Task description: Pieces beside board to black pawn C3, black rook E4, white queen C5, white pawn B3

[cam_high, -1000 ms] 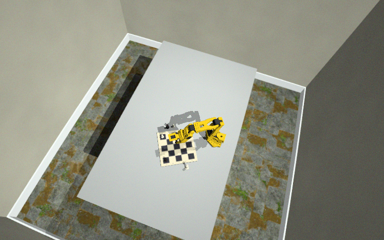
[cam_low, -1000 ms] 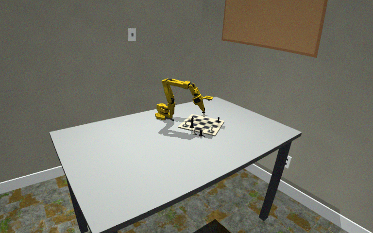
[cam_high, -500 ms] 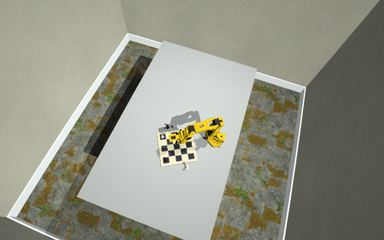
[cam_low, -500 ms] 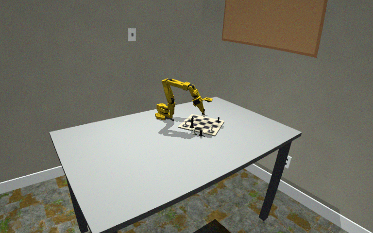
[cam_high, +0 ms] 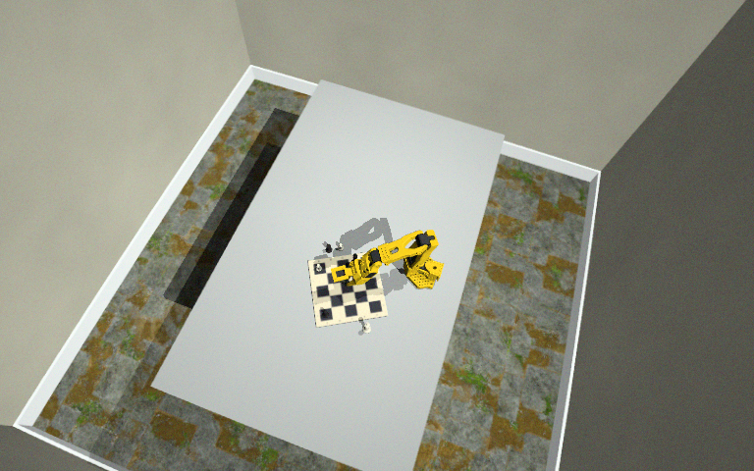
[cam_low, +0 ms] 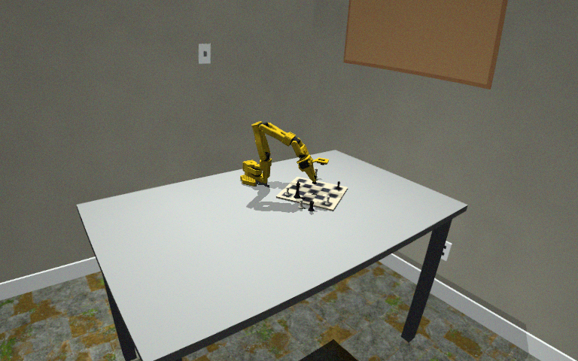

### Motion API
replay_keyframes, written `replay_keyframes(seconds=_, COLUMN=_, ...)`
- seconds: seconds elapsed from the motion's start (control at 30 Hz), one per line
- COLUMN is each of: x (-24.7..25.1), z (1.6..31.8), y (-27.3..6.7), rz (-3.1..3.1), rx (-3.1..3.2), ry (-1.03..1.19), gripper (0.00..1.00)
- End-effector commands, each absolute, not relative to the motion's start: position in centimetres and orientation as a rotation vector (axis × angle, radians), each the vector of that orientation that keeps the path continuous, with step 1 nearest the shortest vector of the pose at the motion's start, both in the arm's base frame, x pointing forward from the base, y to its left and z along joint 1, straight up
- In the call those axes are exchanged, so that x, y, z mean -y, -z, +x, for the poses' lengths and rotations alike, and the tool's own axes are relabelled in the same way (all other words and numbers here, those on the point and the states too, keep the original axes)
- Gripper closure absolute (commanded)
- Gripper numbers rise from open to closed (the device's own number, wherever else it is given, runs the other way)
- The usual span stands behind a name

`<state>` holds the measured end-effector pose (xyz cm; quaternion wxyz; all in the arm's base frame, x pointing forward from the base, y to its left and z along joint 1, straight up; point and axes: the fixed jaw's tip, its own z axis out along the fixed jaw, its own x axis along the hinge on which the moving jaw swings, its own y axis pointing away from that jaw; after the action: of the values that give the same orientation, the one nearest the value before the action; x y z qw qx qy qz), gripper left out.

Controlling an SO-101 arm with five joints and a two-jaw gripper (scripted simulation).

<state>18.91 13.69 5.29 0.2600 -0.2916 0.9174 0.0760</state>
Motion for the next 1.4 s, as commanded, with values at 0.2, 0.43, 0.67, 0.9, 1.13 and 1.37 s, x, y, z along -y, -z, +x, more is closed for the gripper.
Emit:
replay_keyframes(seconds=0.2, x=-13.7, z=19.0, y=-3.6, rz=-0.777, rx=-2.49, ry=-0.209, gripper=1.0)
replay_keyframes(seconds=0.43, x=-13.7, z=19.0, y=-2.9, rz=-0.777, rx=-2.49, ry=-0.209, gripper=1.0)
replay_keyframes(seconds=0.67, x=-13.7, z=19.0, y=-2.7, rz=-0.777, rx=-2.49, ry=-0.209, gripper=1.0)
replay_keyframes(seconds=0.9, x=-13.7, z=18.9, y=-2.6, rz=-0.777, rx=-2.491, ry=-0.209, gripper=1.0)
replay_keyframes(seconds=1.13, x=-13.4, z=18.7, y=-2.3, rz=-0.773, rx=-2.492, ry=-0.208, gripper=1.0)
replay_keyframes(seconds=1.37, x=-13.4, z=18.7, y=-2.3, rz=-0.772, rx=-2.492, ry=-0.207, gripper=1.0)
